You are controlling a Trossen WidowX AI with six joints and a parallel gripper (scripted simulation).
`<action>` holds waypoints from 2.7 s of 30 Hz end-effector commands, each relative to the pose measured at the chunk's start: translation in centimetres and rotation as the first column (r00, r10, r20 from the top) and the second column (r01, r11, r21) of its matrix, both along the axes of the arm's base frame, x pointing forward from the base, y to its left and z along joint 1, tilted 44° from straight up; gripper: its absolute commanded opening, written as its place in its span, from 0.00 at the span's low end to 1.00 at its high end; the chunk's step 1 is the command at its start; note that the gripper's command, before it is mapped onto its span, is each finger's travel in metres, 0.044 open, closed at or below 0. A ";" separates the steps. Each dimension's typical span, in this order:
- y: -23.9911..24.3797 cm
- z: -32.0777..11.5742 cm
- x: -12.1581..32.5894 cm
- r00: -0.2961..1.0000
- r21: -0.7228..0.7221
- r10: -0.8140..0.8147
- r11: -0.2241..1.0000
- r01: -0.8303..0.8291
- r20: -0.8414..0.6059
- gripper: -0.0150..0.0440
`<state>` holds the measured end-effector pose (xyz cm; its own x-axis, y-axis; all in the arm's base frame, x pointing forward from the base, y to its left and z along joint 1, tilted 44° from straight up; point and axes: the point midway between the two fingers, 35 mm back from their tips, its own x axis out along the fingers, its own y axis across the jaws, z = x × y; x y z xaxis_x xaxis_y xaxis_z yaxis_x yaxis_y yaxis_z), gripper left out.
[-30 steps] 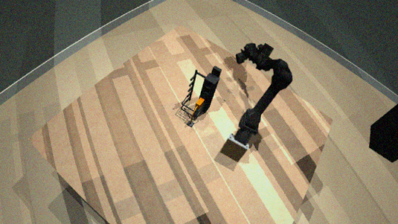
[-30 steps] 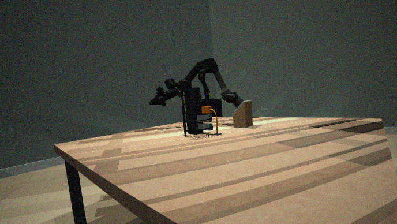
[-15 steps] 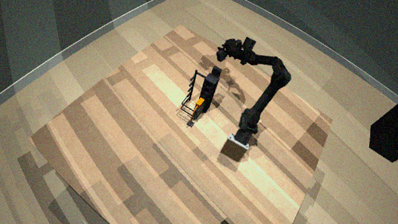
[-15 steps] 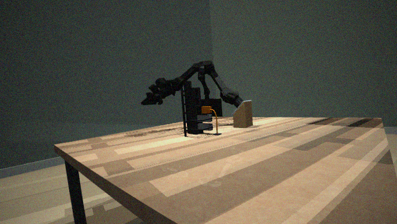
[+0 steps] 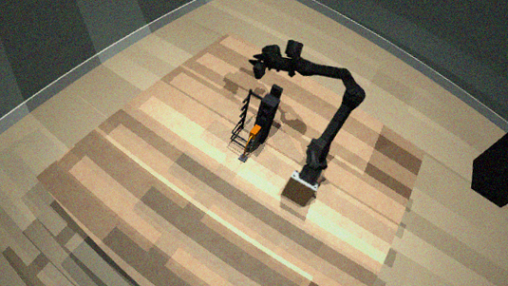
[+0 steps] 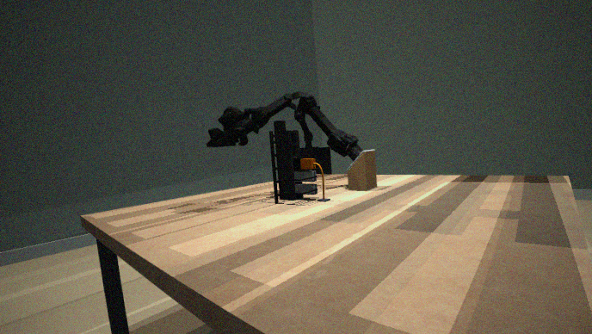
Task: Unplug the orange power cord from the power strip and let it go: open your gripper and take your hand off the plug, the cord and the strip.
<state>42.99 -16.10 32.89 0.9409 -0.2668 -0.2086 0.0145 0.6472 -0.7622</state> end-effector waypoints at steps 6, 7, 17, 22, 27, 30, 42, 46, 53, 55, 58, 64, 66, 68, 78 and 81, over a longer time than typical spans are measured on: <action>8.6 -4.2 3.5 0.975 -0.009 0.156 0.987 -0.159 -0.158 0.53; 9.6 -4.6 3.7 0.969 -0.011 0.173 0.984 -0.177 -0.175 0.53; 15.9 -11.6 2.9 0.874 -0.001 0.218 0.970 -0.242 -0.434 0.53; 18.9 -18.5 -0.7 0.707 -0.035 0.163 0.966 -0.256 -0.688 0.53; 20.4 -23.8 -6.2 0.460 -0.140 0.029 0.934 -0.328 -0.888 0.53; 20.4 -26.0 -10.1 0.283 -0.220 -0.103 0.880 -0.422 -0.954 0.53; 19.5 -26.9 -16.0 0.019 -0.314 -0.397 0.692 -0.650 -0.917 0.53; 19.5 -26.9 -16.0 0.019 -0.314 -0.397 0.692 -0.650 -0.917 0.53; 19.5 -26.9 -16.0 0.019 -0.314 -0.397 0.692 -0.650 -0.917 0.53; 19.4 -26.8 -16.0 0.019 -0.313 -0.397 0.692 -0.650 -0.917 0.53; 19.1 -26.5 -15.9 0.019 -0.313 -0.397 0.692 -0.650 -0.917 0.53; 18.4 -25.9 -15.9 0.019 -0.313 -0.397 0.692 -0.650 -0.917 0.53; 18.2 -25.6 -15.9 0.019 -0.313 -0.397 0.692 -0.650 -0.917 0.53; 18.0 -25.4 -15.9 0.019 -0.314 -0.398 0.692 -0.650 -0.917 0.53; 16.8 -24.3 -16.0 0.019 -0.315 -0.399 0.692 -0.650 -0.917 0.53; 16.6 -24.1 -16.1 0.019 -0.315 -0.399 0.692 -0.650 -0.917 0.53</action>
<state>26.96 0.83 8.17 0.0241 -0.6842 -0.7289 -0.9997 -0.0116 -0.0222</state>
